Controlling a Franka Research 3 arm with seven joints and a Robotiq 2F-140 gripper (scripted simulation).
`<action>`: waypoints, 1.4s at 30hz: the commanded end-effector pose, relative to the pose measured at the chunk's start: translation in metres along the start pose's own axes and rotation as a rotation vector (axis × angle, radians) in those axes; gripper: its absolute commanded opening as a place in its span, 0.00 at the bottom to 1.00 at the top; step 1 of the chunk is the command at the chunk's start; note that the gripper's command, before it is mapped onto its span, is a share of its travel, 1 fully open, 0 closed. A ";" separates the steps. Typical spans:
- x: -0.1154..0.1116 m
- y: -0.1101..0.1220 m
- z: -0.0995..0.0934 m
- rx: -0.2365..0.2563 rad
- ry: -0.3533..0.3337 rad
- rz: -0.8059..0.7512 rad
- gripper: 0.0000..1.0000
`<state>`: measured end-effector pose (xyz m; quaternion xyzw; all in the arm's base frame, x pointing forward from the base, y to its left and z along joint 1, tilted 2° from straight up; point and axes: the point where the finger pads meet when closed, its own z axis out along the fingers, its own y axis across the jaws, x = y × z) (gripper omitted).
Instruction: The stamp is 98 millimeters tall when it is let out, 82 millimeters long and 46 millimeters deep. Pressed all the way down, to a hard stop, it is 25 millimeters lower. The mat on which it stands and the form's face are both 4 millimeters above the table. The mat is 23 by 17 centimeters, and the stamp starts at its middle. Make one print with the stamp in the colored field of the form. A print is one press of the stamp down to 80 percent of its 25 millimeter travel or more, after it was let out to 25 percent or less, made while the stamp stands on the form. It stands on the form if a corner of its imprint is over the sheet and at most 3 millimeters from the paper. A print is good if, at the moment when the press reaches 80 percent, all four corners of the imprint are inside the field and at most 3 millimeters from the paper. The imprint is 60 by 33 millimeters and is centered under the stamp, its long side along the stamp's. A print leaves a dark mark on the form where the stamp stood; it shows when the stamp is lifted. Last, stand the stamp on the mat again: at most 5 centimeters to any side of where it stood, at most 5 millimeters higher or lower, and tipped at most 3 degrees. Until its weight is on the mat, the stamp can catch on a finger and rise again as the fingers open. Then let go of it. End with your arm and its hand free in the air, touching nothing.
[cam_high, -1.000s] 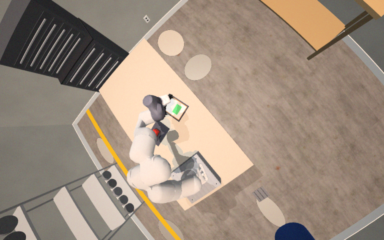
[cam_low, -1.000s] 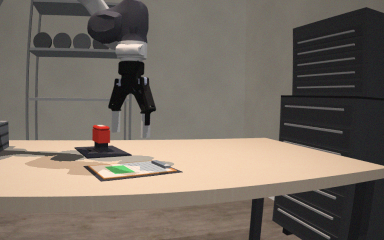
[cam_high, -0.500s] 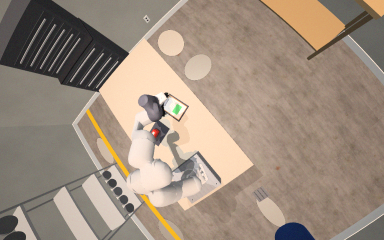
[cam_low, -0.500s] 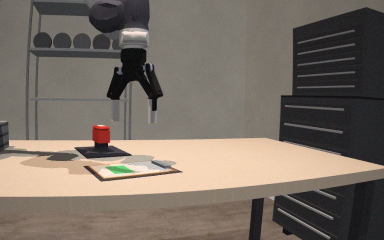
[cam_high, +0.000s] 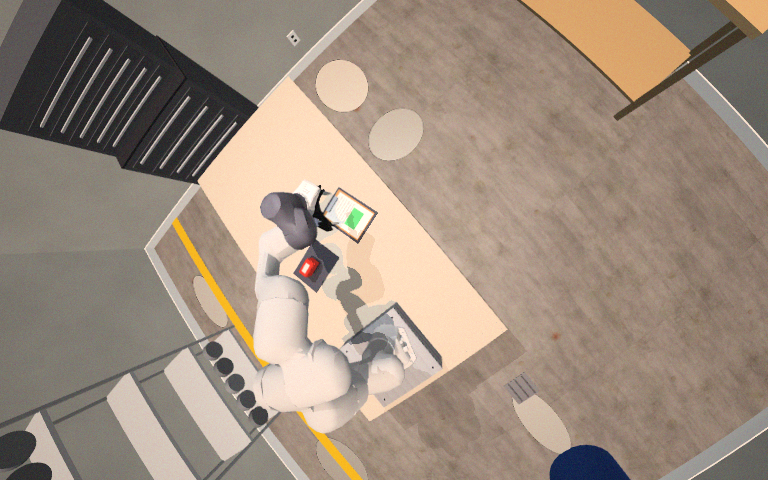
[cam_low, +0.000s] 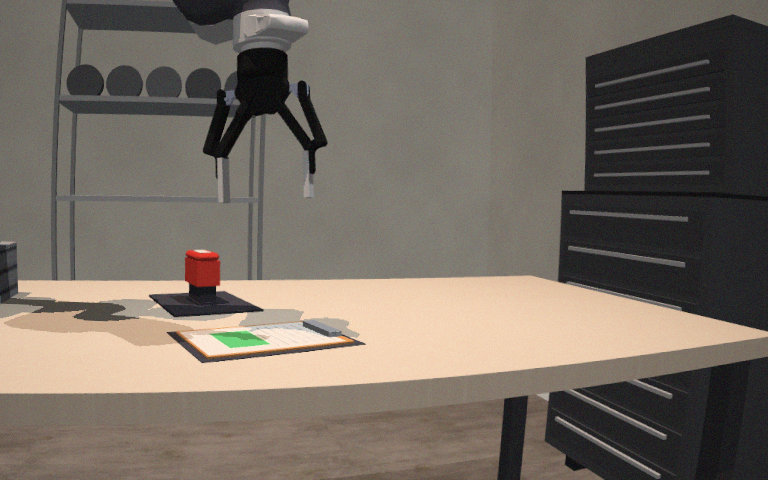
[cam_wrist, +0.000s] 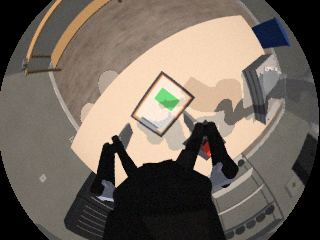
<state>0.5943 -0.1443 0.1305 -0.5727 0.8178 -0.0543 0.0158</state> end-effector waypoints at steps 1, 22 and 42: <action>0.001 0.005 0.003 -0.020 -0.024 -0.250 0.51; -0.106 0.095 0.014 -0.060 -0.064 -0.740 0.51; -0.249 0.216 0.028 -0.060 -0.064 -0.740 0.51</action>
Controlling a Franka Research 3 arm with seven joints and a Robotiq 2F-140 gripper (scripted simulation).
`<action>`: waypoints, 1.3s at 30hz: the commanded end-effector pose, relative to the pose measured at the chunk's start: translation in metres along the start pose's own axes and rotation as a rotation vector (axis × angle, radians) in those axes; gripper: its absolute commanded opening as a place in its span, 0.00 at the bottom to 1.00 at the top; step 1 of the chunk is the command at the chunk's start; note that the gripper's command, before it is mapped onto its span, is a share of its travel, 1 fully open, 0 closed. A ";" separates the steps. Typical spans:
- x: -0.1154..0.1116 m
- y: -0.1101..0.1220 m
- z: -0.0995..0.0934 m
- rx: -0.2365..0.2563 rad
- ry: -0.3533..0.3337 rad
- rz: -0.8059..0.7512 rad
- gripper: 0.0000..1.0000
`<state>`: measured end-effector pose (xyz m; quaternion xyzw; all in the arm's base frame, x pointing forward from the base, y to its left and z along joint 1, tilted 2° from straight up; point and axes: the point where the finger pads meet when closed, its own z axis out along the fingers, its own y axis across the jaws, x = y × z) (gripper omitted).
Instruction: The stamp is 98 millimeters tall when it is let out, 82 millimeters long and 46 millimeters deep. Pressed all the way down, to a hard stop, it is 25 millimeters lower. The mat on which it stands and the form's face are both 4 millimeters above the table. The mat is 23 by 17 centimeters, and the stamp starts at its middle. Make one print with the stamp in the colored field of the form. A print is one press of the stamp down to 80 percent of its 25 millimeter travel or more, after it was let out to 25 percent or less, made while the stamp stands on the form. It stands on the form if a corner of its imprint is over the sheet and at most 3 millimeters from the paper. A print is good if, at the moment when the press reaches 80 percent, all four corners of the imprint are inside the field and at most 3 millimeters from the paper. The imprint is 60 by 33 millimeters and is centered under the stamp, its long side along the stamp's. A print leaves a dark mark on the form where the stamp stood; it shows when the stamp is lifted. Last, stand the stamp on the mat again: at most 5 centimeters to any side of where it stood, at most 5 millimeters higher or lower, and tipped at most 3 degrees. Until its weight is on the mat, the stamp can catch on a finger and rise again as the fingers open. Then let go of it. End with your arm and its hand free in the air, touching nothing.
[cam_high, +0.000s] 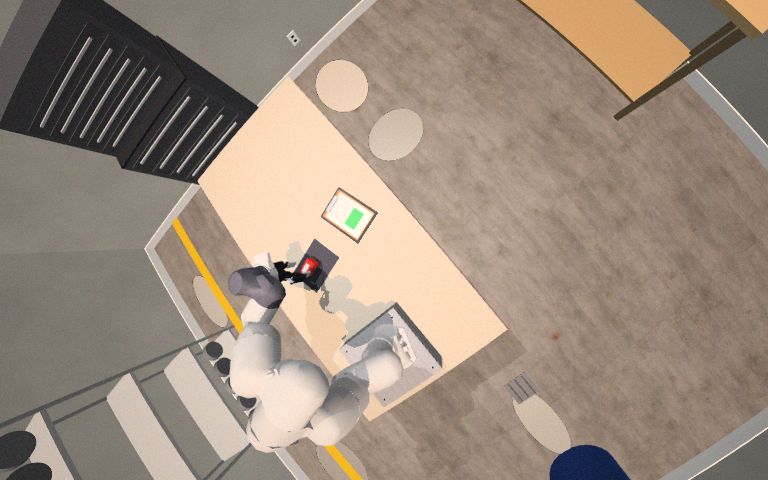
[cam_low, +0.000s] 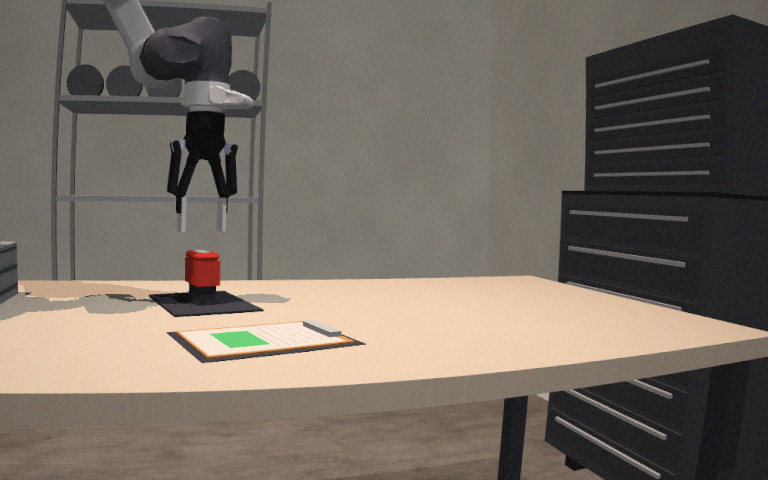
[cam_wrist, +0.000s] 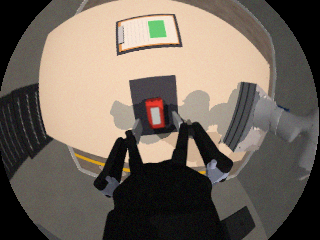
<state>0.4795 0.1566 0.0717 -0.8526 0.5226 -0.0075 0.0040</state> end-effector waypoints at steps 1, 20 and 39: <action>-0.003 -0.002 0.001 0.006 0.012 0.079 0.51; -0.003 -0.002 0.017 0.006 0.012 0.079 0.51; -0.002 -0.003 0.090 0.006 0.012 0.079 0.51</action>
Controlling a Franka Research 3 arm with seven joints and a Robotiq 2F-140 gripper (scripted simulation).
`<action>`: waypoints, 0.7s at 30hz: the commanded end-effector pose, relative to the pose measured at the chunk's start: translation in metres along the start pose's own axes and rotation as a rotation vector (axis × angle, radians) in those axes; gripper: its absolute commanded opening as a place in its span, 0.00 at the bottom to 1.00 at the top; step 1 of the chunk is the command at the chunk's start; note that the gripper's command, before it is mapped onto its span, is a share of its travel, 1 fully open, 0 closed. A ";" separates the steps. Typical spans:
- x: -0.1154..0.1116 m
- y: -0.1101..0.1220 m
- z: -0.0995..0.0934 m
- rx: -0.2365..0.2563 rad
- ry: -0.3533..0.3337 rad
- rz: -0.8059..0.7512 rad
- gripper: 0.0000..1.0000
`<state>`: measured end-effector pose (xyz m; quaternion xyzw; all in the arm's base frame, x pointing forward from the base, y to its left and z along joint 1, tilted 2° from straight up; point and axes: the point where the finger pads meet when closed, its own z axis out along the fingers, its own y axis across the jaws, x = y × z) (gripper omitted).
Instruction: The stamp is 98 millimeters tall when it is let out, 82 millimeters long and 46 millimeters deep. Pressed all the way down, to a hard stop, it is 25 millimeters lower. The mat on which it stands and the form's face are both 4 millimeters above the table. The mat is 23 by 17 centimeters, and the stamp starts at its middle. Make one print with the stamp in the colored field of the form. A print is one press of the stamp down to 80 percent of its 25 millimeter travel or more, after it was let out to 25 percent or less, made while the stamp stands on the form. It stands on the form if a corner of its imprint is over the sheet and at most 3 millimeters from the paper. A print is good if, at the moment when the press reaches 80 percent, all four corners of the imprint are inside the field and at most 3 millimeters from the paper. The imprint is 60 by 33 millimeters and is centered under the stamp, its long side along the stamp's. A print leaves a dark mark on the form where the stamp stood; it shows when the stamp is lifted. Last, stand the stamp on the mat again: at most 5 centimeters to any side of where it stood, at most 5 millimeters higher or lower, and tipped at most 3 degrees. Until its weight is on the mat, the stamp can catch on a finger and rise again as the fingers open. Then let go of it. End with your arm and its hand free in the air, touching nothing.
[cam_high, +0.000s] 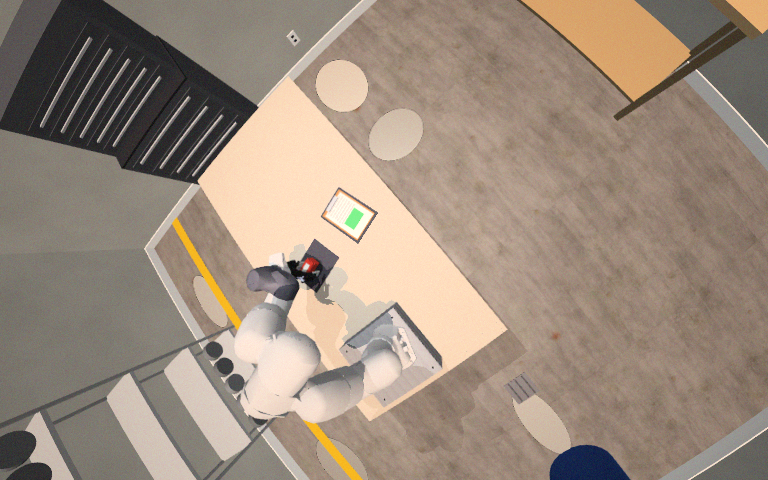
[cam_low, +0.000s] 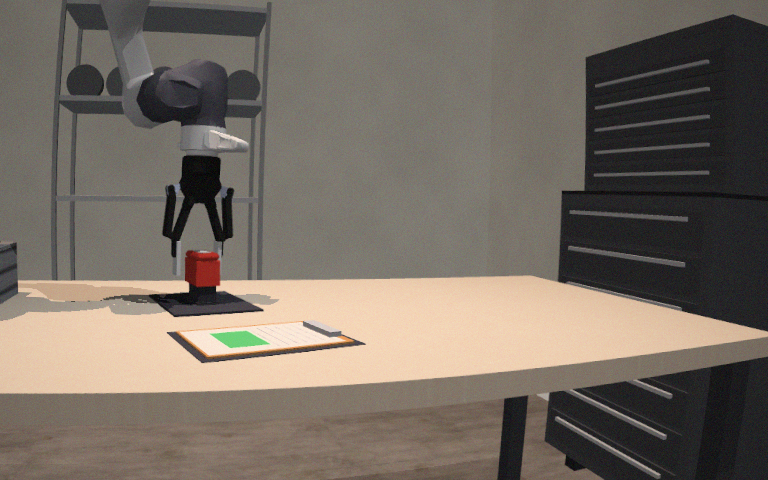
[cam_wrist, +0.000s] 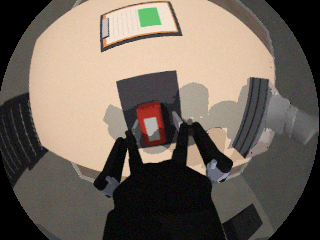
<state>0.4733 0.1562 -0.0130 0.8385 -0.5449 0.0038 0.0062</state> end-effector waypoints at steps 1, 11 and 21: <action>0.001 -0.010 0.008 0.028 0.006 0.026 0.51; 0.001 -0.010 0.016 0.028 0.006 0.026 0.51; 0.001 -0.010 0.016 0.028 0.006 0.026 0.51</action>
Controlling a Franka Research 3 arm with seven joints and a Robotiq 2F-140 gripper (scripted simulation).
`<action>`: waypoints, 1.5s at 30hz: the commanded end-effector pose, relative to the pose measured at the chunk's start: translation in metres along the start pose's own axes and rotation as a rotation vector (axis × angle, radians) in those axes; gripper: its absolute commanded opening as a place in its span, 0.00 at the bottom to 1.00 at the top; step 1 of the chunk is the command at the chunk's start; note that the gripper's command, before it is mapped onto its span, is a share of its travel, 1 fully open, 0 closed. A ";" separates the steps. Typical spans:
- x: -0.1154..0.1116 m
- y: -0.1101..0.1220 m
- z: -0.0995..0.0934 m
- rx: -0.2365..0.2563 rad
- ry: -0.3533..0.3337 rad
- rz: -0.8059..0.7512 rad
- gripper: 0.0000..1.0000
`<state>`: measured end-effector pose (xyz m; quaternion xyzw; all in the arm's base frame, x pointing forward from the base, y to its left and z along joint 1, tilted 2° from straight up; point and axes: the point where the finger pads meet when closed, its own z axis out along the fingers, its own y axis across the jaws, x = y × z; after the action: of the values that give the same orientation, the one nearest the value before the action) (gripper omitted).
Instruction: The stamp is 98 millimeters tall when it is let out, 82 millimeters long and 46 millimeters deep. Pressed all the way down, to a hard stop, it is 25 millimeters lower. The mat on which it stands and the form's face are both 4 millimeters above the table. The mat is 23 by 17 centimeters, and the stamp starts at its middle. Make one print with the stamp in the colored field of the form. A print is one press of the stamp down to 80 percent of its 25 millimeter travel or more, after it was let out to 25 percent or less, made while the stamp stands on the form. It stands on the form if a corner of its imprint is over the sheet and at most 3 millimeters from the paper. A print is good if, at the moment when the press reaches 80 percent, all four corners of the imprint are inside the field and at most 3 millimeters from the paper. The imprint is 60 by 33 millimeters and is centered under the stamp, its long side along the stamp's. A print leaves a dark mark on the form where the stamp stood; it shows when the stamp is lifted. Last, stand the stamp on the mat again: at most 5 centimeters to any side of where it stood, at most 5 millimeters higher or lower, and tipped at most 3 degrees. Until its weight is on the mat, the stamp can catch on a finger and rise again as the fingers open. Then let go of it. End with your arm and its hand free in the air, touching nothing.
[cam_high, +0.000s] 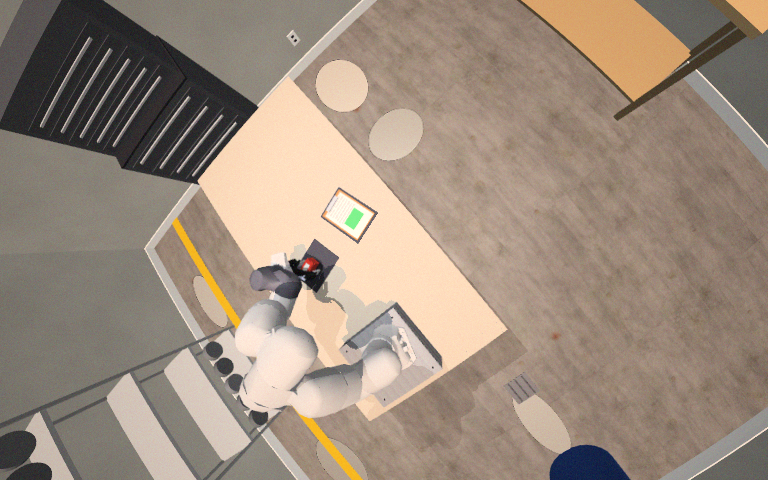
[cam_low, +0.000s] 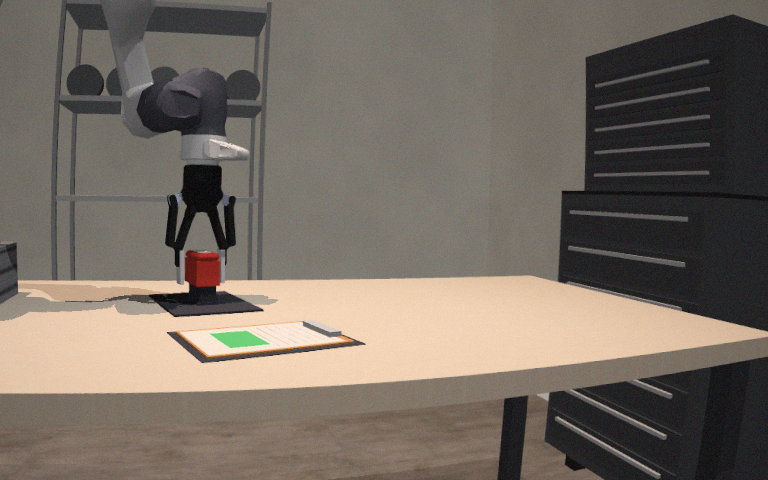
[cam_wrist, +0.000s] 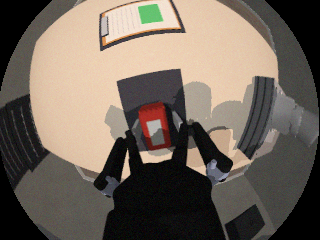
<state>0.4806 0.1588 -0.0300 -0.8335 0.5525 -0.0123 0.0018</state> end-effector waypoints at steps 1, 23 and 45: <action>0.001 -0.002 0.000 0.005 0.001 0.008 0.51; 0.001 -0.002 0.000 0.005 0.001 0.008 0.18; 0.001 -0.002 0.000 0.005 0.001 0.008 0.18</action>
<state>0.4812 0.1591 -0.0298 -0.8324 0.5540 -0.0128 0.0025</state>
